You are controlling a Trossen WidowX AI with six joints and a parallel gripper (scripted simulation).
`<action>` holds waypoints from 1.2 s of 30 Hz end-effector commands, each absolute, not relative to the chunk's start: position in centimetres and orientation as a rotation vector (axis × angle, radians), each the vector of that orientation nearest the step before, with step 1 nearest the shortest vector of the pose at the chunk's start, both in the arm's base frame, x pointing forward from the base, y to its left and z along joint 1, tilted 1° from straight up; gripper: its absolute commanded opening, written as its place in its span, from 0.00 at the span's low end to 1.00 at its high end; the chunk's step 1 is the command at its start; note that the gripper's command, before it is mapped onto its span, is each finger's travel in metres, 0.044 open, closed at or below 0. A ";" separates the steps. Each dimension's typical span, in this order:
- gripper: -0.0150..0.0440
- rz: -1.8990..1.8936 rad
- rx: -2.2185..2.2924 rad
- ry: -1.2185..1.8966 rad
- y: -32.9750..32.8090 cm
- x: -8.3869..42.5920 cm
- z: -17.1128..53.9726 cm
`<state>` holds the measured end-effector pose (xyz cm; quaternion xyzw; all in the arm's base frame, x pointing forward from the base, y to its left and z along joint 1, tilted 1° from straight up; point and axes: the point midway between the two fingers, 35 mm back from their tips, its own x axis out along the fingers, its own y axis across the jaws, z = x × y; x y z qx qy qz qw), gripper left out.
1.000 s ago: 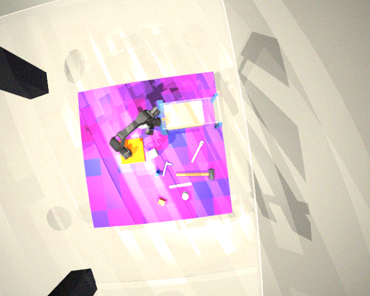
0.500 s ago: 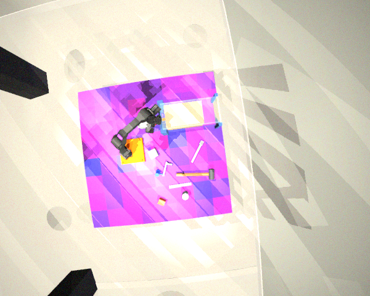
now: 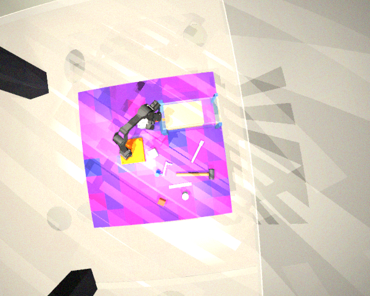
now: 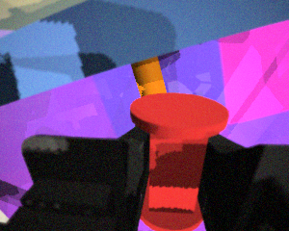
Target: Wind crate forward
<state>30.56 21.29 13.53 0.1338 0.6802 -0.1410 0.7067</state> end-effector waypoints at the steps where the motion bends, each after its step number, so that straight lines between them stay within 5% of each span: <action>1: 0.25 -0.278 0.317 1.511 23.0 30.5 13.8; 36: 0.25 -0.275 0.320 1.513 27.6 29.4 13.9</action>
